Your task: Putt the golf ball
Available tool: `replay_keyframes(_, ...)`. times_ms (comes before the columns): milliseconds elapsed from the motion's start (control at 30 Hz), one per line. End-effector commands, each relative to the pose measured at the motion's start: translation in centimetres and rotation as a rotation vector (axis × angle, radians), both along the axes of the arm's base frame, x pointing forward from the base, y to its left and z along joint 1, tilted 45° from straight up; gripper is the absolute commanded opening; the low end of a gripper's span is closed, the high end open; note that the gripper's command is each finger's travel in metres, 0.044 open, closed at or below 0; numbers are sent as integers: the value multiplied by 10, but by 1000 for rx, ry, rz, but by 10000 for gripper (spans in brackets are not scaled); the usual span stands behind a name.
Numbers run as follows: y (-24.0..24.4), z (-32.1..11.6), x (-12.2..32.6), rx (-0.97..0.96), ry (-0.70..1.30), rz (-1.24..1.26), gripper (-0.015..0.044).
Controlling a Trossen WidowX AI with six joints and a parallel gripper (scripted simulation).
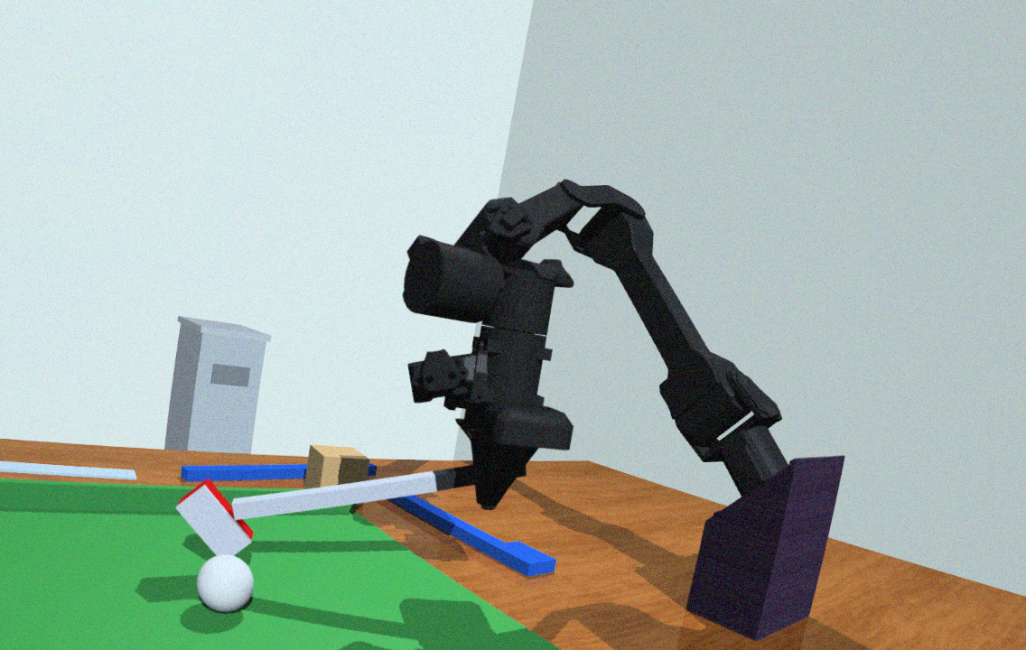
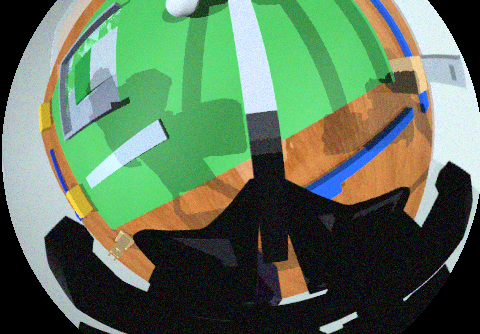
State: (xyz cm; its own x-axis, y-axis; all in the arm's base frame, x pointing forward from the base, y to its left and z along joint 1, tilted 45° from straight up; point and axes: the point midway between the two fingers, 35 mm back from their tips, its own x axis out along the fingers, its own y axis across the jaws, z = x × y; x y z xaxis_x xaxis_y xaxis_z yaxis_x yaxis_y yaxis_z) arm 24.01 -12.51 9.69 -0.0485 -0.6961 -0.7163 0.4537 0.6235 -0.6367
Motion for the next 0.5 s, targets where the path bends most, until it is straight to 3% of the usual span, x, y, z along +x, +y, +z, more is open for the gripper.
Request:
replay_keyframes(0,-5,-5,-1,-7,3,5,0)
replay_keyframes(467,-9,-8,-1,-1,0,-1,0)
